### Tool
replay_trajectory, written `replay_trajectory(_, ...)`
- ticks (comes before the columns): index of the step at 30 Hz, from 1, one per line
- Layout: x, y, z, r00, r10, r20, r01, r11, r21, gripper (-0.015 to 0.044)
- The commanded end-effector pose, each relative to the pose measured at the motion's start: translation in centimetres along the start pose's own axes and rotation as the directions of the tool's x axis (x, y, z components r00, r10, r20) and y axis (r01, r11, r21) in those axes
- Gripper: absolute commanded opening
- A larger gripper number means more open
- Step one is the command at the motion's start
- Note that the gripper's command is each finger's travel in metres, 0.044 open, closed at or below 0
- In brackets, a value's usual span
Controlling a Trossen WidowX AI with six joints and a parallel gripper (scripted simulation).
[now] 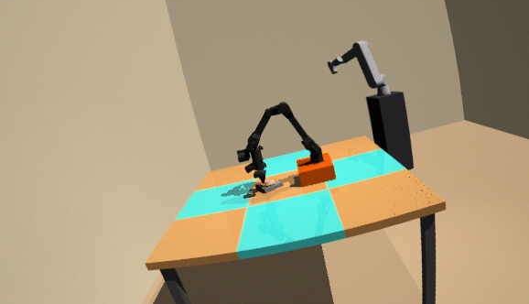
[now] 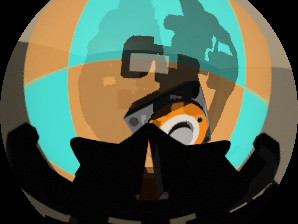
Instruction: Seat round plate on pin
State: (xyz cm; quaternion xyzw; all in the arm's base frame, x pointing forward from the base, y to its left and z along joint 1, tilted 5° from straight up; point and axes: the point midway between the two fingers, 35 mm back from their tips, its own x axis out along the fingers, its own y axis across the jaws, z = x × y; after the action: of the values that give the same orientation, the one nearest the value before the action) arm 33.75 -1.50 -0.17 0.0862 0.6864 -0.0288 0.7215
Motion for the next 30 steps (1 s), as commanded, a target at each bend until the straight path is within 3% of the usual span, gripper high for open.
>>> replay_trajectory(1, 0.2, 0.1, -0.8, 1.000, 0.002, -0.013, -0.002, 1.000, 0.006, 0.0000)
replay_trajectory(30, 0.2, 0.4, -2.9, 1.000, 0.002, -0.016, -0.002, 1.000, 0.006, 0.0000)
